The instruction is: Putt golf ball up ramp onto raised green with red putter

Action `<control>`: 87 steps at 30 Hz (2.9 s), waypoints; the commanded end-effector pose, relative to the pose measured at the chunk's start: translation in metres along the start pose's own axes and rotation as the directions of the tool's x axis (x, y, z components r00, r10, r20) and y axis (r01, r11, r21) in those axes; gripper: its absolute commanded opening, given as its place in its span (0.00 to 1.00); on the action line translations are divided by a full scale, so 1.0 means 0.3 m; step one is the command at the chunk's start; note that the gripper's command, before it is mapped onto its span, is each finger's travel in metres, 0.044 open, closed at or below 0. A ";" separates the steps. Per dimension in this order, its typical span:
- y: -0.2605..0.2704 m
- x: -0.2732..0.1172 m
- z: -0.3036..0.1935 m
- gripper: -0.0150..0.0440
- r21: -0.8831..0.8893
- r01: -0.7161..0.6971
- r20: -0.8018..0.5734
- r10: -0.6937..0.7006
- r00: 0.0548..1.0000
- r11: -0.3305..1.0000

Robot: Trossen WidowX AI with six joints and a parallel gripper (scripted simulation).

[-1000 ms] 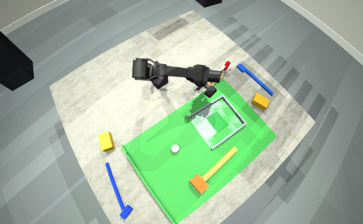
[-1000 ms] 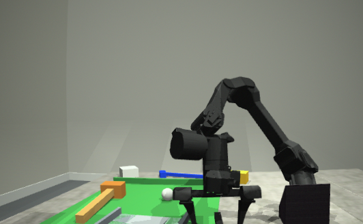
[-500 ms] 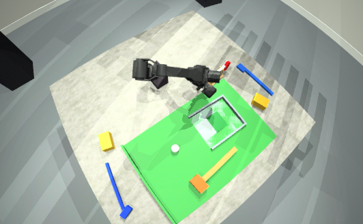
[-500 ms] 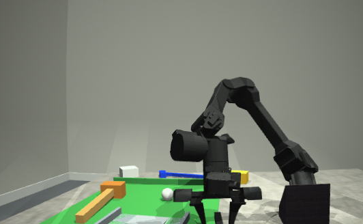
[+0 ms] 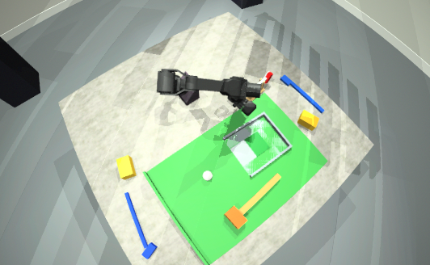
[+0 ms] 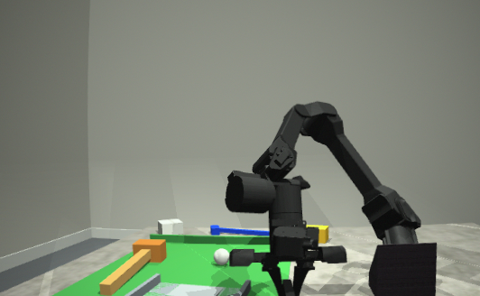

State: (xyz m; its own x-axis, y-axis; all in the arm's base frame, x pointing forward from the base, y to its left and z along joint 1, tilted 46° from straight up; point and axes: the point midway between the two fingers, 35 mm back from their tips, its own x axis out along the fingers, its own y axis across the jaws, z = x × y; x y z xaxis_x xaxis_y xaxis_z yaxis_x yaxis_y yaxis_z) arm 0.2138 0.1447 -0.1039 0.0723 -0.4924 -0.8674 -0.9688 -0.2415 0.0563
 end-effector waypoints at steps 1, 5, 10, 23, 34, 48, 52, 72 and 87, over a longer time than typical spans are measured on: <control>-0.010 -0.040 0.017 0.25 0.002 0.004 0.006 -0.004 1.000 1.000; -0.016 -0.118 0.043 0.25 0.002 0.003 0.008 -0.003 1.000 1.000; -0.013 -0.222 0.071 0.25 0.001 0.002 0.009 -0.002 1.000 1.000; -0.025 -0.328 0.018 0.25 0.087 0.019 -0.004 -0.019 1.000 0.996; -0.072 -0.434 -0.208 0.25 0.389 0.068 -0.026 -0.062 0.998 0.919; -0.053 -0.538 -0.511 0.25 0.716 0.130 -0.082 -0.103 0.991 0.686; -0.030 -0.563 -0.597 0.25 0.789 0.149 -0.102 -0.111 0.989 0.596; 0.173 -0.651 -0.957 0.25 0.971 0.223 -0.213 -0.117 0.970 0.085; 0.251 -0.642 -1.052 0.25 0.960 0.257 -0.266 -0.082 0.960 -0.107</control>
State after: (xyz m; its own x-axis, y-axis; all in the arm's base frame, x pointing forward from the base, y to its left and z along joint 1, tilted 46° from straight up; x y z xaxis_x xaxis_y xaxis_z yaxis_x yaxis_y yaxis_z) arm 0.2007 -0.0381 0.2272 0.2222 -0.6665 -0.7116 -0.1327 0.7024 -0.6993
